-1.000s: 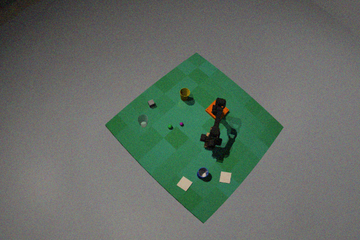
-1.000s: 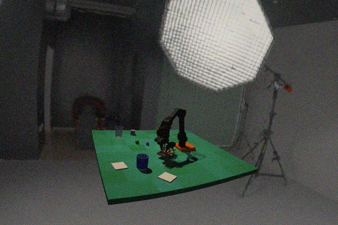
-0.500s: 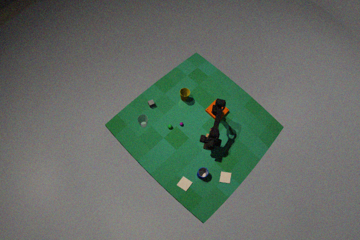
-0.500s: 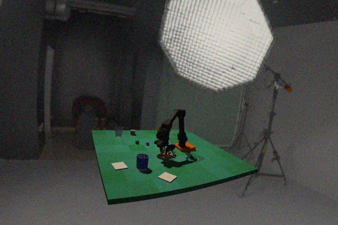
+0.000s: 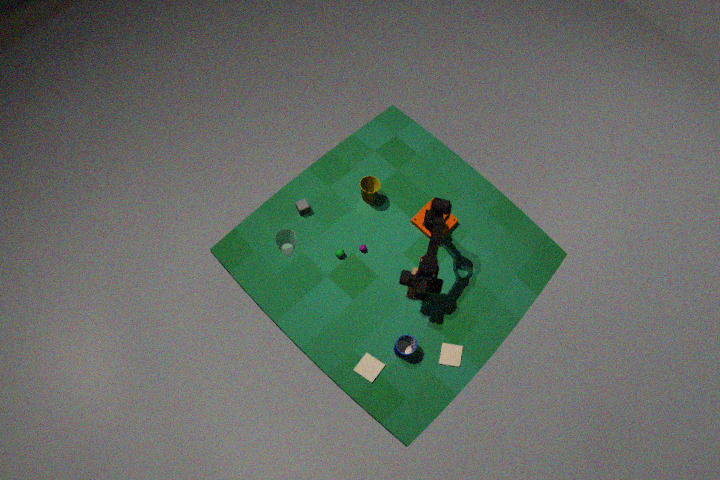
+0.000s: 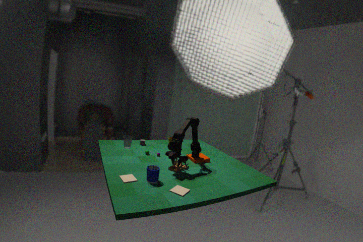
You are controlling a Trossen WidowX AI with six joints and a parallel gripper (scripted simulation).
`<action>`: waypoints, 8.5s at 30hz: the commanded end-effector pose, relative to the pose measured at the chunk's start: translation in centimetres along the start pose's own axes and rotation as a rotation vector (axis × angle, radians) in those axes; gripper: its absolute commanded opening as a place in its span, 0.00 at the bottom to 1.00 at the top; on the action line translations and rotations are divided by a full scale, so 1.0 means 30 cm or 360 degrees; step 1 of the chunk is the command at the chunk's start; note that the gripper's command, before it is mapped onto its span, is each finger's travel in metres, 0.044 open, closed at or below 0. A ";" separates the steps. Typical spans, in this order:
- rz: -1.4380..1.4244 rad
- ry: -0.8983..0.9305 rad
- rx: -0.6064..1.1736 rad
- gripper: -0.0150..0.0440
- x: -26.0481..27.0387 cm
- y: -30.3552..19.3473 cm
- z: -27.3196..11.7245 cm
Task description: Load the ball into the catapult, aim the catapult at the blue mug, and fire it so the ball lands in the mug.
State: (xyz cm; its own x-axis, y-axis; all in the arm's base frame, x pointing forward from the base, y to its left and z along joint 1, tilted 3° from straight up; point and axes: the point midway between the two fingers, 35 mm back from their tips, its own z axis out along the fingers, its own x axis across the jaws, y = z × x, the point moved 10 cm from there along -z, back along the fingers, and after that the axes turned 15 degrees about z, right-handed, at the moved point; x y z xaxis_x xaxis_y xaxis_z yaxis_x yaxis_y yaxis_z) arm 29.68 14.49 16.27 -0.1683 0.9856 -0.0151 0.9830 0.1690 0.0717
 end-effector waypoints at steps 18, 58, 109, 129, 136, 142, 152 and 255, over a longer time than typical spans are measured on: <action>-0.0005 0.0001 -0.0002 1.00 0.003 0.012 -0.286; 0.0829 -0.0043 -0.0011 0.76 -1.037 -0.157 -0.107; 0.0836 -0.0034 -0.0008 0.25 -1.031 -0.170 0.048; 0.0830 -0.0042 -0.0010 0.25 -0.990 -0.190 -0.346; 0.0778 -0.0024 0.0026 0.25 -0.928 -0.165 -0.332; 0.0690 -0.0001 0.0087 0.25 -0.820 -0.133 -0.310; 0.0546 0.0018 0.0190 0.25 -0.639 -0.110 -0.276; 0.0070 0.0207 -0.0613 1.00 0.023 0.117 -0.601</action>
State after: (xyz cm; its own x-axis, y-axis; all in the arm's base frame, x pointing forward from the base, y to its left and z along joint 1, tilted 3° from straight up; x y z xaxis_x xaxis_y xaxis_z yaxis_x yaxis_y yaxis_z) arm 29.54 14.85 33.55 -0.1620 0.9818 0.0987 0.9228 0.1153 0.3677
